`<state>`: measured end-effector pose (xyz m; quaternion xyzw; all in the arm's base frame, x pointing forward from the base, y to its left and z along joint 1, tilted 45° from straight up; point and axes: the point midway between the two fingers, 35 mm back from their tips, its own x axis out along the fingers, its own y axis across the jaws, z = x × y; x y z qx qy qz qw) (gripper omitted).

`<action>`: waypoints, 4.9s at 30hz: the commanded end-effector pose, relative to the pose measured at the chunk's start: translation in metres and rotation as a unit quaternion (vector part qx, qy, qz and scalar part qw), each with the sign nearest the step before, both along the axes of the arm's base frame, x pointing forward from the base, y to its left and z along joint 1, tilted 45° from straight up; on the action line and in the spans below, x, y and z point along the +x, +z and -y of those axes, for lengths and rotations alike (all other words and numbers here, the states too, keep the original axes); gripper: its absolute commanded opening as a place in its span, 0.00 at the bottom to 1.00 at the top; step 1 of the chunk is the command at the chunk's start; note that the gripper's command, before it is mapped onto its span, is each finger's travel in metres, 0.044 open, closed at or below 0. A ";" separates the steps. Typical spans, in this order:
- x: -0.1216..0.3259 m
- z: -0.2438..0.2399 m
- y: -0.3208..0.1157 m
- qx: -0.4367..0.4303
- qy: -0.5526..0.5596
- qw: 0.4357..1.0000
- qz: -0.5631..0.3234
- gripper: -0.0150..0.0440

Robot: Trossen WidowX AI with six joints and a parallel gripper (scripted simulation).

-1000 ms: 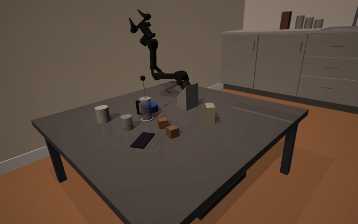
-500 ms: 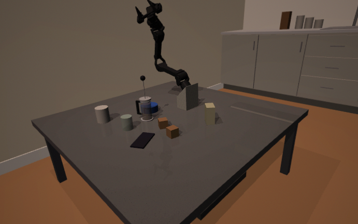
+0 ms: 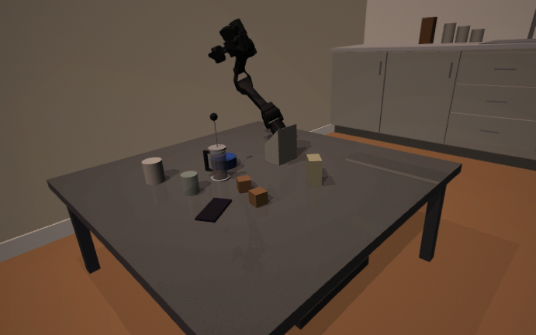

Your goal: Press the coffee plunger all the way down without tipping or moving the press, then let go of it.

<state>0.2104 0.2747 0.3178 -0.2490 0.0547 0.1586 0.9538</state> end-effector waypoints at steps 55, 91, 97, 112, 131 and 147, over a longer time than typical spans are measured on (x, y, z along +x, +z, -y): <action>0.086 0.138 -0.165 -0.151 -0.247 0.957 -0.034 0.78; 0.096 0.152 -0.188 -0.150 -0.247 0.957 -0.038 0.46; 0.099 0.158 -0.196 -0.150 -0.247 0.957 -0.039 0.46; 0.106 0.173 -0.214 -0.150 -0.247 0.957 -0.040 0.46; 0.116 0.194 -0.234 -0.151 -0.246 0.957 -0.035 0.46; 0.127 0.198 -0.239 -0.152 -0.247 0.957 -0.033 0.46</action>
